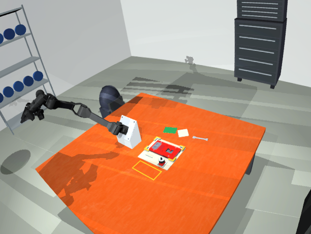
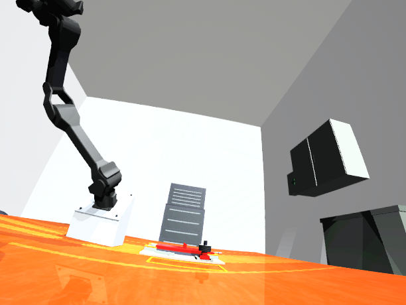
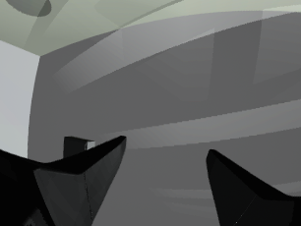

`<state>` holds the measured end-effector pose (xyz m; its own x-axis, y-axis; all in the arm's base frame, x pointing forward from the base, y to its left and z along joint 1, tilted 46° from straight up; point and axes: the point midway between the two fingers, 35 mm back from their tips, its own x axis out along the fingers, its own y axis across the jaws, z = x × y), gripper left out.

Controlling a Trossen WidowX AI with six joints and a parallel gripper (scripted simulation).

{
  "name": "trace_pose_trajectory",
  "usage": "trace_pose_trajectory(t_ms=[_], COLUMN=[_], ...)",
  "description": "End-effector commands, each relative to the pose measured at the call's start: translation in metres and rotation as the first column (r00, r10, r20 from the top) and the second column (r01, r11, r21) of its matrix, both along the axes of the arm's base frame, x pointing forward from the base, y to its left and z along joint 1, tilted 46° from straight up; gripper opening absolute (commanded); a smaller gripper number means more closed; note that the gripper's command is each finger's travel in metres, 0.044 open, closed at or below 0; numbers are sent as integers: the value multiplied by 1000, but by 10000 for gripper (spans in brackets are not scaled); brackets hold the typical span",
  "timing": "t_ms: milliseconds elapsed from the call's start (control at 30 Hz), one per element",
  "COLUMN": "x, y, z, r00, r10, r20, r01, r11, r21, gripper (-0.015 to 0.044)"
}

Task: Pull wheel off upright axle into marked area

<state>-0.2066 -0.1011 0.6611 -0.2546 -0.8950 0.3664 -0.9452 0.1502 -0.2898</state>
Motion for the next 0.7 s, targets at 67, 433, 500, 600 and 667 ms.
trace_pose_trajectory(t_ms=[67,433,500,600,667], x=[54,138,159,188,207], y=[-11,-20,-23,-26,-27], z=[15,28,29,30,29], r00=[981,919,896,860,834], r10=[9,28,43,64,78], r20=[-193,-394,-443,-506,-546], r01=[-11,-54,-73,-108,-132], r11=[1000,997,996,992,989], r21=[-11,-54,-52,-58,-61], gripper=[300,300,300,300,300])
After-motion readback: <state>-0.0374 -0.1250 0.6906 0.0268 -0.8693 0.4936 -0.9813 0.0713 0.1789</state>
